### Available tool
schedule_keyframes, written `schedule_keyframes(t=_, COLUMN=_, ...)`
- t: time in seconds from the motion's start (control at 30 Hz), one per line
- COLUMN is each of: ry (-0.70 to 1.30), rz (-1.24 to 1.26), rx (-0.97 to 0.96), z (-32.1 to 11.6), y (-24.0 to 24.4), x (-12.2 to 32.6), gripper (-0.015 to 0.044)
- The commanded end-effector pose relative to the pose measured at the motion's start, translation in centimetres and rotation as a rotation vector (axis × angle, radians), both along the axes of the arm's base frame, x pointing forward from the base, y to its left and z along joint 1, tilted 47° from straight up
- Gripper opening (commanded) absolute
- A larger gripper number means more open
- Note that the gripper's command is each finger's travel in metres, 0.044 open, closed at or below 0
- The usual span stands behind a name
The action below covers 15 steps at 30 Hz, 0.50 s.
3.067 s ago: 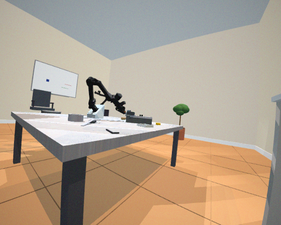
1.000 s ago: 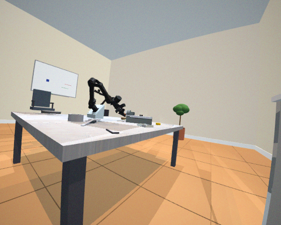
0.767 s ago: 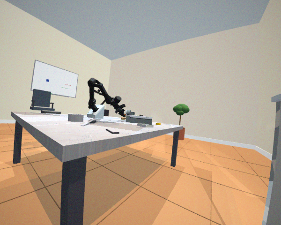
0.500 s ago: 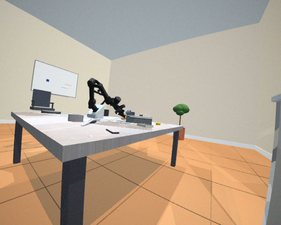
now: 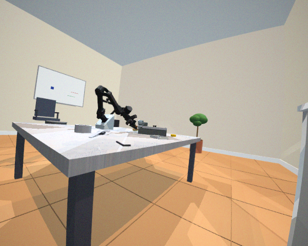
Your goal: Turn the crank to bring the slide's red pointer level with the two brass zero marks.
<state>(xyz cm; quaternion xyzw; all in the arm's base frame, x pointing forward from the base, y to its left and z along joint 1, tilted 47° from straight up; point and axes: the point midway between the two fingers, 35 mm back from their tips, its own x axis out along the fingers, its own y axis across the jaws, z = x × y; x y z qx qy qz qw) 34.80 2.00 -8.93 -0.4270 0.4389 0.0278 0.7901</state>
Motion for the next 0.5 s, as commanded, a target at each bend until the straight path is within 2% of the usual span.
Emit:
schedule_keyframes(t=0.0, ry=-0.009, rz=-0.017, rx=-0.002, z=0.37, y=-0.81, x=0.36, gripper=0.0)
schedule_keyframes(t=0.47, ry=-0.009, rz=-0.017, rx=-0.002, z=0.65, y=-1.05, x=0.49, gripper=0.0)
